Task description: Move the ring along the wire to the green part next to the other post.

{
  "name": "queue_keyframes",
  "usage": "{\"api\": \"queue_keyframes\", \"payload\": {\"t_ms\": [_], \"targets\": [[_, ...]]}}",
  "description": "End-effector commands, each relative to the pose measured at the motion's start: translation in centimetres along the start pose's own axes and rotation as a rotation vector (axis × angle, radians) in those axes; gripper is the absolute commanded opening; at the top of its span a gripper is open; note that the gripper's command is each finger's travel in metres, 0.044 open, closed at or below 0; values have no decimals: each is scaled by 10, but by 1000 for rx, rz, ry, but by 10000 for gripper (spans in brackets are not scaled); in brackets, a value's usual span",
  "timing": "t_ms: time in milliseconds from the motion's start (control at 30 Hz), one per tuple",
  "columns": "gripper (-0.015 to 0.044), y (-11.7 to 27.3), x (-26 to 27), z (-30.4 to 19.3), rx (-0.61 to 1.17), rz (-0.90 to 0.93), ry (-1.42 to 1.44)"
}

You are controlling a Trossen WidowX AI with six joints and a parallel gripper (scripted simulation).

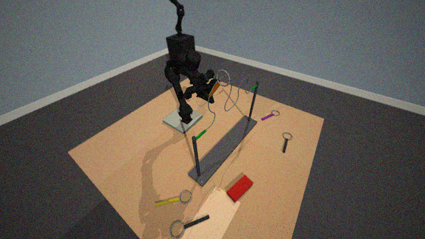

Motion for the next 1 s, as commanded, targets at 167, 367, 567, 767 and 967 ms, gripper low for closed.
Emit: {"api": "queue_keyframes", "payload": {"t_ms": [167,367,567,767,967], "targets": [[-150,2,1,-2,-27,-53,93],[-150,2,2,-3,-40,-89,157],[-150,1,3,-4,-54,-125,222],[-150,1,3,-5,-67,-161,286],[-150,0,4,-7,-80,-196,350]]}}
Point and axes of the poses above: the point midway between the two fingers, 35 mm back from their tips, its own y axis back along the fingers, its own x axis across the jaws, z = x × y, the point moved 10 cm from there along y, back along the fingers, and after that the axes turned 7 degrees about -y, right-handed, at the moved point
